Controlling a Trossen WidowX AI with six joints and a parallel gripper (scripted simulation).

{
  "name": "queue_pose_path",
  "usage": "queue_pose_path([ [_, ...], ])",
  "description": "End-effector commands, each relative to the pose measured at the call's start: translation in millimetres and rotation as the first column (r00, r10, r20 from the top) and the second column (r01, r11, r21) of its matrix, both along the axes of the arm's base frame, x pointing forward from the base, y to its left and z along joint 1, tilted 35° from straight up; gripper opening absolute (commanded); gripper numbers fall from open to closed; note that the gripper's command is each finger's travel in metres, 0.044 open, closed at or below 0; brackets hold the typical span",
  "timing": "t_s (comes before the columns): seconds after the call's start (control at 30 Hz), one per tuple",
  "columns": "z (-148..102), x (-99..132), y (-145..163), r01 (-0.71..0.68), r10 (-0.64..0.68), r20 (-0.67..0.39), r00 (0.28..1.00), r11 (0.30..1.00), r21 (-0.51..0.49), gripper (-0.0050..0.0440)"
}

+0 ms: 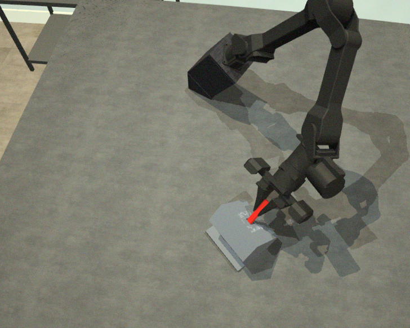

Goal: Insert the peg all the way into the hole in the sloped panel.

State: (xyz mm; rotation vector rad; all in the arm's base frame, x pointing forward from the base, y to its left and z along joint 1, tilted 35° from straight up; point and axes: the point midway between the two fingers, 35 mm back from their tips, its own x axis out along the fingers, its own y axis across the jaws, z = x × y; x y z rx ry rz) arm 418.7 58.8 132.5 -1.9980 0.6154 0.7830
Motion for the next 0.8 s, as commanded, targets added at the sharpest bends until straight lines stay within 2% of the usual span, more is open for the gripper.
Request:
queue_pose_path([
  [0.0, 8.1, 1.4, -1.0, -0.002, 0.002, 0.019, 1.0, 1.0, 0.003, 0.0],
  [0.77, 6.1, 3.3, -1.4, -0.002, 0.002, 0.019, 1.0, 1.0, 0.003, 0.0],
])
